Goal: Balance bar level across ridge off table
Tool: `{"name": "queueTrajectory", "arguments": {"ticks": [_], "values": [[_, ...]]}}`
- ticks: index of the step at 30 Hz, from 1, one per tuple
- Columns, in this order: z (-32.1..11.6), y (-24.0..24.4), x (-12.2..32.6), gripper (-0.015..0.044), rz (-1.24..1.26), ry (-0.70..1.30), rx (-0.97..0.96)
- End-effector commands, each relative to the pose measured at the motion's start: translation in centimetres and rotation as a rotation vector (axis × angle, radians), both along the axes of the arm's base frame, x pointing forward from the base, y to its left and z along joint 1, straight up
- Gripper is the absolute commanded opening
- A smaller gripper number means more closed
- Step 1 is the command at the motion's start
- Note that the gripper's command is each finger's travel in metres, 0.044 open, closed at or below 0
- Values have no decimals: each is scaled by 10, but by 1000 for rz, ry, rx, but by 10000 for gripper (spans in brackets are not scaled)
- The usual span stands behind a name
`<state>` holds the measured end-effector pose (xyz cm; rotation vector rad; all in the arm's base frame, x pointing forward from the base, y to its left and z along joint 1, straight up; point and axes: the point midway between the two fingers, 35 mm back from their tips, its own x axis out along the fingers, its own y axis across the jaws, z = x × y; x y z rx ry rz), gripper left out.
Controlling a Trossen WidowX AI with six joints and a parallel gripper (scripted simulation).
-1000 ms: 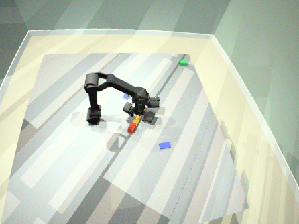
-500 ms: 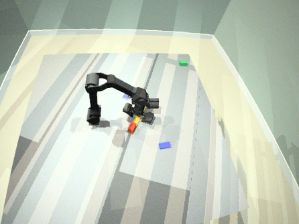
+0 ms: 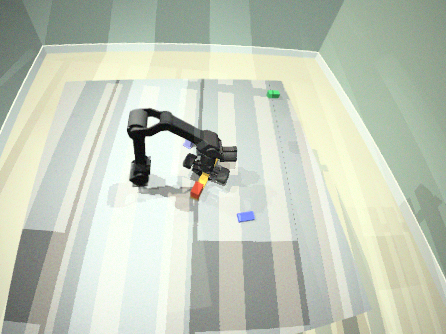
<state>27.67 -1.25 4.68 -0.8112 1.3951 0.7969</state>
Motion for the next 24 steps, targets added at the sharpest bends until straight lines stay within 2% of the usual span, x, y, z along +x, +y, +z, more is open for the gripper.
{"name": "queueTrajectory", "arguments": {"ticks": [1,5,24], "values": [[0,0,0,104,0,-1,-1],[6,0,1,0,0,-1,-1],[54,-1,5,0,-3,-2,-2]]}}
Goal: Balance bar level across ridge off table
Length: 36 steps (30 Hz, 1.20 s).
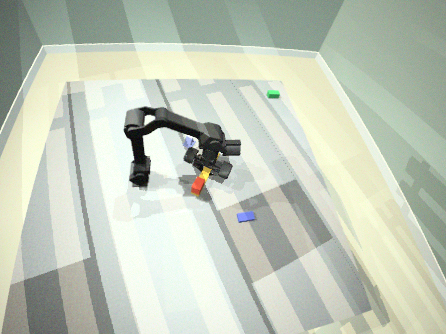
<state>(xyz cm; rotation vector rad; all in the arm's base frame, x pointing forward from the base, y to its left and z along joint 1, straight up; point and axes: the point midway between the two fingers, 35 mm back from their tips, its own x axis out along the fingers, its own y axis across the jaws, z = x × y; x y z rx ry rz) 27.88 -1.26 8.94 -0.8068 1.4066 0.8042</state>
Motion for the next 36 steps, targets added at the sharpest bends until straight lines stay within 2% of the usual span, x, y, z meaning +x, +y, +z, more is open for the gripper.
{"name": "queueTrajectory", "arguments": {"ticks": [1,23,36], "values": [[14,-1,3,0,-3,-15,-3],[64,0,-4,0,-6,-16,-4],[65,43,3,0,-31,-16,0]]}}
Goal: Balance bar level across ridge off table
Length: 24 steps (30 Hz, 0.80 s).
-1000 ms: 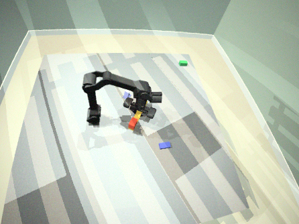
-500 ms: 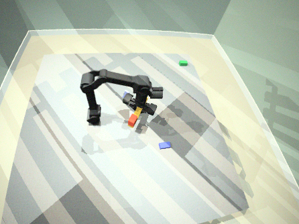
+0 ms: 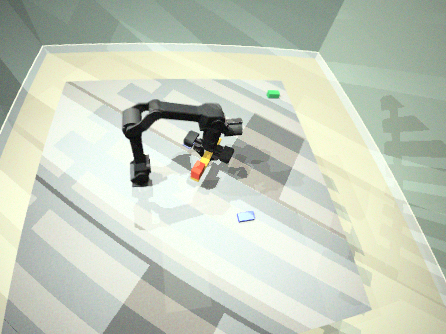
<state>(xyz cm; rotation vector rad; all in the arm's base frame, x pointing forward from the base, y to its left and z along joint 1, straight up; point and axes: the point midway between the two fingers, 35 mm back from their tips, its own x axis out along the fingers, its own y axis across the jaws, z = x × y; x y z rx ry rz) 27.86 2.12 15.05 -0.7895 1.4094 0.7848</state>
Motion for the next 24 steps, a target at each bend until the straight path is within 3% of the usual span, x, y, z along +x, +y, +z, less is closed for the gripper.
{"name": "queueTrajectory", "arguments": {"ticks": [1,24], "values": [[4,13,3,0,-10,-12,-1],[5,97,-5,0,-57,-11,8]]}}
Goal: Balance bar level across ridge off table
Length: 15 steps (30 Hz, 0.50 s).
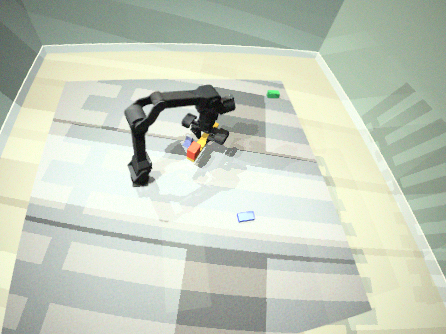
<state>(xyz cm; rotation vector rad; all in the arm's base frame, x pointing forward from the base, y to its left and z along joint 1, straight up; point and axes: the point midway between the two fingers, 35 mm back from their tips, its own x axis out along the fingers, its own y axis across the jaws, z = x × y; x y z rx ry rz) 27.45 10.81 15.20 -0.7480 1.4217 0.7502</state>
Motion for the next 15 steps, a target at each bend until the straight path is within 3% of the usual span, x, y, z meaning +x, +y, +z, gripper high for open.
{"name": "queueTrajectory", "arguments": {"ticks": [1,15], "values": [[4,14,-1,0,-10,-11,3],[4,64,-19,0,-39,-9,8]]}}
